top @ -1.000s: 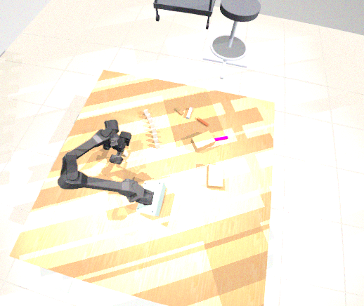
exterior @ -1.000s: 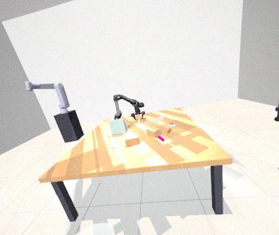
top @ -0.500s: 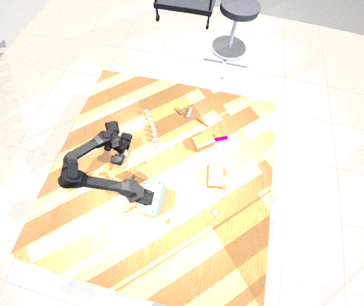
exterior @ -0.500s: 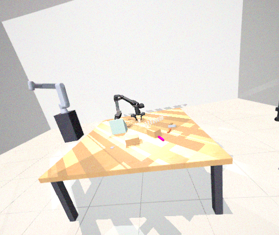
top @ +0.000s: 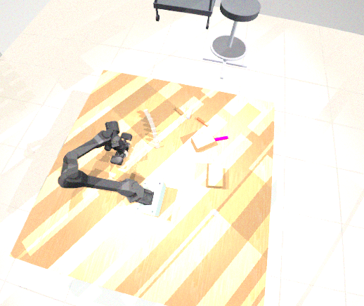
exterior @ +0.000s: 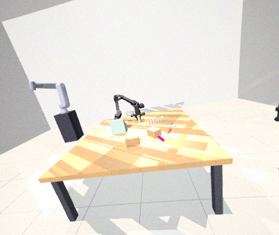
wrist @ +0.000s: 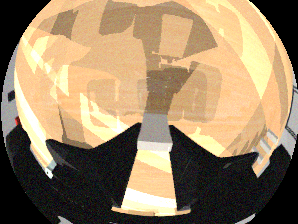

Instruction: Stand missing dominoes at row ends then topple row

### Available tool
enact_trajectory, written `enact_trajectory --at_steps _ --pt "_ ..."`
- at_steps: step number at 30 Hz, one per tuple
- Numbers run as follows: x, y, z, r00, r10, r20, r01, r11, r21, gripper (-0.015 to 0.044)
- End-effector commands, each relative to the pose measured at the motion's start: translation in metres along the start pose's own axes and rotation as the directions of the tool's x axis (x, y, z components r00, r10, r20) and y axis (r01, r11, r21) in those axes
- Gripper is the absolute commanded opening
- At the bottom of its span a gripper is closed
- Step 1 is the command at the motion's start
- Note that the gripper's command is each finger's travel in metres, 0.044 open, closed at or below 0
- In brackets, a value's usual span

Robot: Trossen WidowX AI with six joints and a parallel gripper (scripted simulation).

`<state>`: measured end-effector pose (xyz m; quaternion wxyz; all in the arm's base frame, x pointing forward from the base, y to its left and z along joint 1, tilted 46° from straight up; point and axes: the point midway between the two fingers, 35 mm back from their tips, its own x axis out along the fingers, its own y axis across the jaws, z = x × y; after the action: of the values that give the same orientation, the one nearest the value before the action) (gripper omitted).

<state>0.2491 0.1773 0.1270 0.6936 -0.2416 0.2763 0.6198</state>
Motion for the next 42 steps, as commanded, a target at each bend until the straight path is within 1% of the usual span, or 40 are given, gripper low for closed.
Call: enact_trajectory --at_steps 1,7,8,10,16,18,20,24,27,29,31,36,42 --pt "-0.019 -0.006 -0.002 1.0 -0.005 -0.013 0.005 1.0 -0.002 0.0107" --pt "-0.111 -0.005 -0.003 1.0 0.001 -0.016 -0.001 1.0 -0.002 0.0107" --pt "-0.123 -0.003 -0.001 1.0 0.0 -0.01 0.0 1.0 -0.001 0.0107" --pt "-0.133 0.0 0.0 1.0 0.0 -0.005 0.0 1.0 0.0 0.0107" --pt "-0.133 -0.002 -0.002 1.0 -0.002 -0.006 0.002 1.0 0.013 0.0107" --pt "-0.134 -0.013 -0.017 1.0 -0.013 -0.011 0.014 0.993 0.118 0.0107" --pt "-0.135 -0.03 -0.042 1.0 -0.025 -0.02 0.029 0.959 0.282 0.0107" --pt "-0.137 -0.054 -0.101 0.999 -0.026 -0.031 0.039 0.81 0.585 0.0107" --pt "-0.136 -0.062 -0.148 1.0 -0.015 -0.028 0.031 0.636 0.771 0.0107" --pt "-0.135 -0.064 -0.176 1.0 -0.007 -0.02 0.021 0.514 0.857 0.0107" --pt "-0.135 -0.063 -0.185 1.0 -0.005 -0.017 0.017 0.47 0.883 0.0107" --pt "-0.134 -0.064 -0.186 1.0 -0.005 -0.017 0.017 0.47 0.883 0.0107" --pt "-0.103 -0.069 -0.189 1.0 -0.007 -0.024 0.024 0.469 0.883 0.0107"
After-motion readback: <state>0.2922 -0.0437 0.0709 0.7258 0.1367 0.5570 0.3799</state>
